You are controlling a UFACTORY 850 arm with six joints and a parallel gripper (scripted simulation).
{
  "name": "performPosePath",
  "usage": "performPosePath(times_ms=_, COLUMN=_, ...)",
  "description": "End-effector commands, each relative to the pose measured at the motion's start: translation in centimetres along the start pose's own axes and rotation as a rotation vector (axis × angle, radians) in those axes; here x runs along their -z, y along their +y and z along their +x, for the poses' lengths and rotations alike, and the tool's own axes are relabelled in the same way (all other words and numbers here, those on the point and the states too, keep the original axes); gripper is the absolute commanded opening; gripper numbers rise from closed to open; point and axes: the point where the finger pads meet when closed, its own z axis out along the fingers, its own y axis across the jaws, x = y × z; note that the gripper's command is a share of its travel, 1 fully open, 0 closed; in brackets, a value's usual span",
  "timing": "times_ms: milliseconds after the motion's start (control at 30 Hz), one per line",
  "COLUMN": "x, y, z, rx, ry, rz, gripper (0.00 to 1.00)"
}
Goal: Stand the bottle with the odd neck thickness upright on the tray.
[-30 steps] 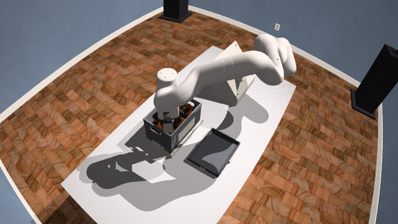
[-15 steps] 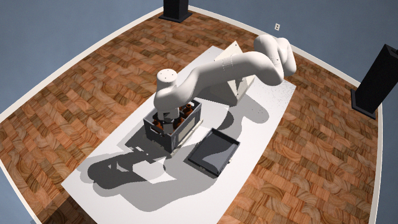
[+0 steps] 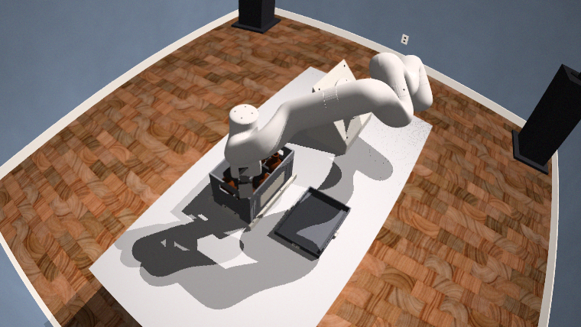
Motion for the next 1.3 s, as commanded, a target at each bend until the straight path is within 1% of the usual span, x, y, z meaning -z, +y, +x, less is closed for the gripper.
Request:
performPosePath(times_ms=0, x=-0.4, y=0.1, z=0.1, rx=0.001, ry=0.001, rz=-0.002, gripper=0.65)
performPosePath(times_ms=400, x=-1.6, y=0.1, z=0.1, rx=0.001, ry=0.001, rz=-0.002, gripper=0.65)
performPosePath(times_ms=1267, x=-2.0, y=0.1, z=0.1, rx=0.001, ry=0.001, rz=-0.002, gripper=0.65)
